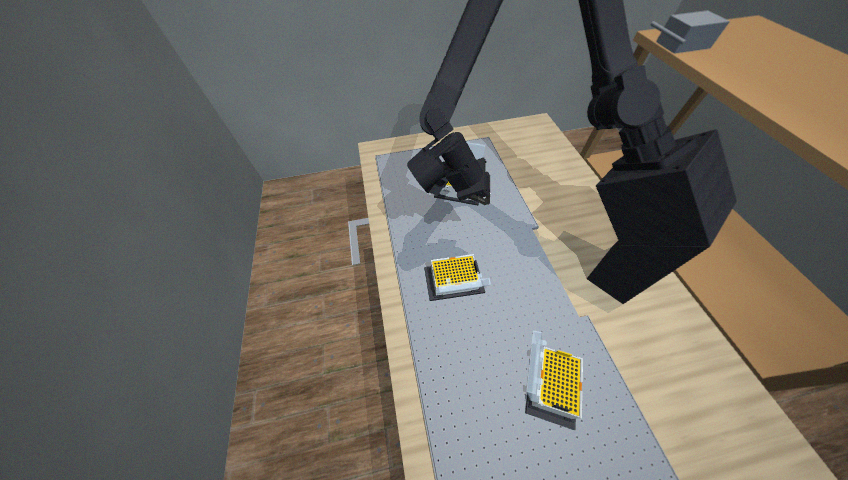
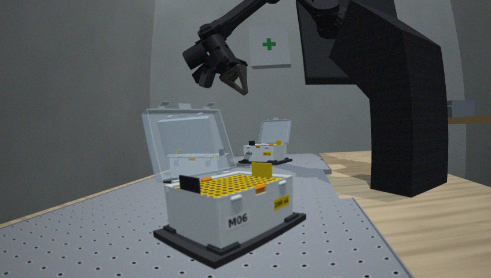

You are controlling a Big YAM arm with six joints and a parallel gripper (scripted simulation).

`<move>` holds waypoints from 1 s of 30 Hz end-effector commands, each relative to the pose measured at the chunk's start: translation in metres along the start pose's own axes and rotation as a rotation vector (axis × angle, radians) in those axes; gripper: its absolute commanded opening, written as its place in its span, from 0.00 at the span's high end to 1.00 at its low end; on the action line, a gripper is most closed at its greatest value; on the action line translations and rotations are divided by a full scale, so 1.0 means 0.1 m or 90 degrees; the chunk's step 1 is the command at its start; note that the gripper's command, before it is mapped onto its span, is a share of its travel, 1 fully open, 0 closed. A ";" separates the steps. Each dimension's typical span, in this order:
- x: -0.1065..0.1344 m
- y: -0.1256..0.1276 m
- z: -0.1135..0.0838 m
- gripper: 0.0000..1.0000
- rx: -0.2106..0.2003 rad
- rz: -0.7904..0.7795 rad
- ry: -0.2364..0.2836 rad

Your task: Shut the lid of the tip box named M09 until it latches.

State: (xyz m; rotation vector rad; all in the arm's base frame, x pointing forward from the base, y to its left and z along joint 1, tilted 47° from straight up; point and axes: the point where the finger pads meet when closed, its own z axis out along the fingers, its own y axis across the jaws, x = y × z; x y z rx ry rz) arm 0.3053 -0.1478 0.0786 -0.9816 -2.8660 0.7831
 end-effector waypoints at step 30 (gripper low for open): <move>-0.73 -0.02 1.24 1.00 -0.001 0.000 0.001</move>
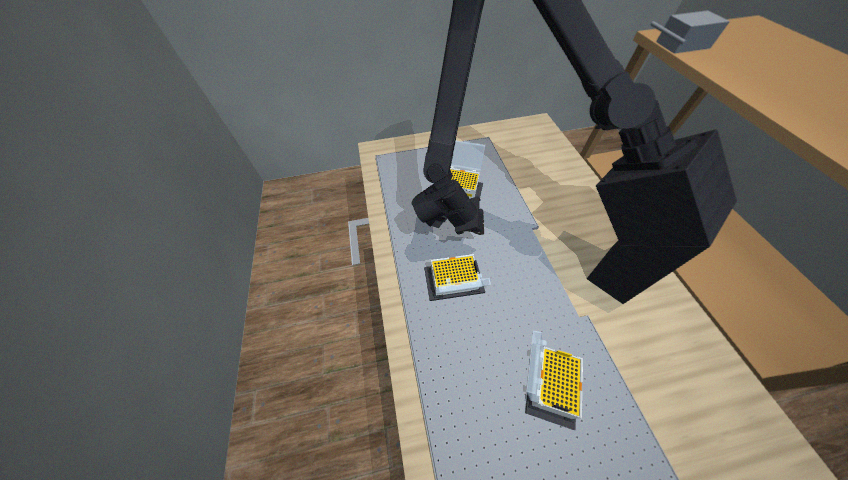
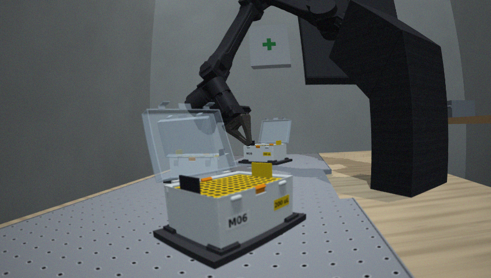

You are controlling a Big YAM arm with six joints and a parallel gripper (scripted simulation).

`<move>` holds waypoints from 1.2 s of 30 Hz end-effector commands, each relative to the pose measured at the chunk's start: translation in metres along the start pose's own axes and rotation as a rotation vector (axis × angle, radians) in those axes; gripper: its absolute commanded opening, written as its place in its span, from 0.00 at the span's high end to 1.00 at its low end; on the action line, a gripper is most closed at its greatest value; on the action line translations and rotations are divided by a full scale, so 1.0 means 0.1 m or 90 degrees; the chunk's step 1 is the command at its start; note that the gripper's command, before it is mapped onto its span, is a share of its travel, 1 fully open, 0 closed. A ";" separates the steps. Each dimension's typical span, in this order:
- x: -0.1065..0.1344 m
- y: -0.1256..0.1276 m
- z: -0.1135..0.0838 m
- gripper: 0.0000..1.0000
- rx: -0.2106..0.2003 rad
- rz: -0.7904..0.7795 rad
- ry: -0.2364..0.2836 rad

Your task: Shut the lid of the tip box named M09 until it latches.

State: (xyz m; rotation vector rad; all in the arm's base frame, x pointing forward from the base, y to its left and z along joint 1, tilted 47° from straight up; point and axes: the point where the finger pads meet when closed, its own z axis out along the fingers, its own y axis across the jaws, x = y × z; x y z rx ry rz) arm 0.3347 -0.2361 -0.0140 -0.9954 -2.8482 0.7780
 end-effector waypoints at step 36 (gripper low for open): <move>-0.30 -0.01 0.19 1.00 -0.007 -0.004 -0.029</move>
